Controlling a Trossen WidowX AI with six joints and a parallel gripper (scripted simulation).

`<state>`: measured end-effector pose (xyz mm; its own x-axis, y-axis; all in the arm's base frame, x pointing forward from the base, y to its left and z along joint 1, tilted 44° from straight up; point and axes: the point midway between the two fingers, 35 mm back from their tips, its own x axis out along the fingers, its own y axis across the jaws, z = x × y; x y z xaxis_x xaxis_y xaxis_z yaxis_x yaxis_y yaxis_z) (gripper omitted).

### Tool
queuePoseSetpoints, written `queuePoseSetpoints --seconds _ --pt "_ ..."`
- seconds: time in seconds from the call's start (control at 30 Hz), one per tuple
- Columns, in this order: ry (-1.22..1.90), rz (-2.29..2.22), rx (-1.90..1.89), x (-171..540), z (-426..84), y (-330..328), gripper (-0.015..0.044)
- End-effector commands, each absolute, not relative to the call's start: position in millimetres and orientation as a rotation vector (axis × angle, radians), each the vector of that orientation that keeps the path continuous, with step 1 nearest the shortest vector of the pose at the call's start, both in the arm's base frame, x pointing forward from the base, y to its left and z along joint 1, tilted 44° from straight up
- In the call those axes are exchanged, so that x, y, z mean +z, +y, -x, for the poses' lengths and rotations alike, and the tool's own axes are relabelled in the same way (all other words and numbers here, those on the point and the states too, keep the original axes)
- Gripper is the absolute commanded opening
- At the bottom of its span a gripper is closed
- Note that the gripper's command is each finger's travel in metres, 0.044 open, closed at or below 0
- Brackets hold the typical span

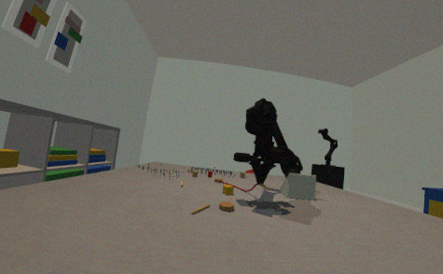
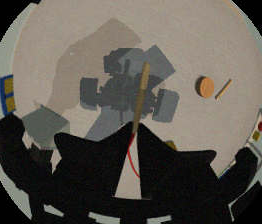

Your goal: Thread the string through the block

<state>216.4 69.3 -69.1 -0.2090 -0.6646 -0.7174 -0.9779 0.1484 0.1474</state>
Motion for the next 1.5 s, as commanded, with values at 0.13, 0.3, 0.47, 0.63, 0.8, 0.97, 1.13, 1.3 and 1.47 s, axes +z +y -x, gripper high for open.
queuePoseSetpoints --seconds 0.13,0.3,0.47,0.63,0.8,0.97,1.13,1.3,1.47 --pt "1.940 1.609 0.931 -65 -224 65 0.0000" --pt "1.939 1.634 0.993 -62 -228 62 0.0000" --pt "1.937 1.659 1.056 -59 -231 59 0.0000" --pt "1.933 1.683 1.121 -57 -235 56 0.0000" --pt "1.928 1.706 1.186 -54 -239 53 0.0000" --pt "1.922 1.727 1.254 -51 -243 50 0.0000" --pt "1.913 1.747 1.322 -48 -246 46 0.0000" --pt "1.903 1.766 1.391 -45 -250 42 0.0000" --pt "1.892 1.784 1.461 -42 -253 39 0.0000"
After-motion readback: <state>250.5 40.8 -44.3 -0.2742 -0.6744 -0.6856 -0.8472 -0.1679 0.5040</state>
